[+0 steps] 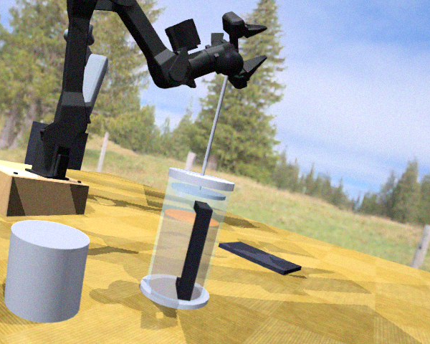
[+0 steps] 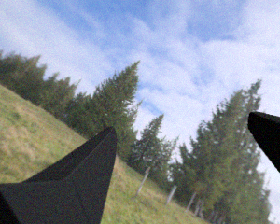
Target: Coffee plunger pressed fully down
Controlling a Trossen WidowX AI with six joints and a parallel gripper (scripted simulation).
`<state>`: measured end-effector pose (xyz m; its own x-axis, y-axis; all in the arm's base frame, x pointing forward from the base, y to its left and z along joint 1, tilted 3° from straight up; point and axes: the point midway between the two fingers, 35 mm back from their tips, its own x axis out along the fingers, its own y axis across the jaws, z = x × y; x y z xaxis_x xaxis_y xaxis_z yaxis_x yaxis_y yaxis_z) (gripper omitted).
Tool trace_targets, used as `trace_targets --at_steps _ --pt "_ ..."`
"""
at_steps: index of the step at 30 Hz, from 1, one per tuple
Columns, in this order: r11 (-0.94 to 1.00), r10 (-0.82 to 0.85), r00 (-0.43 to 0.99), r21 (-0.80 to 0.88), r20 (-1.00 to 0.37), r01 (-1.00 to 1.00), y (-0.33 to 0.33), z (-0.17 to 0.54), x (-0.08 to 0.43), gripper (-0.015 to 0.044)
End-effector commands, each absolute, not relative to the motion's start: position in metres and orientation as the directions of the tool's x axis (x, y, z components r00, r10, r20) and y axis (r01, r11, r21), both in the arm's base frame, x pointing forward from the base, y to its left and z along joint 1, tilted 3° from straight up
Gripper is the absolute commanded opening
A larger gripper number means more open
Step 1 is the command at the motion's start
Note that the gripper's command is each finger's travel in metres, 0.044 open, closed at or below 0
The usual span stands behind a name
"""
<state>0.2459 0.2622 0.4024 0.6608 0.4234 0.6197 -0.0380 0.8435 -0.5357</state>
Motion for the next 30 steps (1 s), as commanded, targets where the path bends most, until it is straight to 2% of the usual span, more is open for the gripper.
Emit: trace_targets --at_steps 1,6,11,15,22,30 --pt "0.842 0.424 0.665 -0.538 0.615 -0.039 0.261 0.402 0.248 0.0426" --pt "0.825 0.412 0.743 -0.562 0.527 -0.058 0.239 0.398 0.287 0.044" --pt "0.822 0.343 0.877 -0.559 0.337 -0.107 0.183 0.386 0.344 0.044" --pt "0.848 0.256 0.948 -0.516 0.19 -0.126 0.13 0.375 0.37 0.044" --pt "0.915 0.1 0.994 -0.391 -0.034 -0.105 0.049 0.356 0.38 0.044" --pt "0.984 -0.085 0.952 -0.175 -0.292 0.034 -0.039 0.332 0.35 0.044"
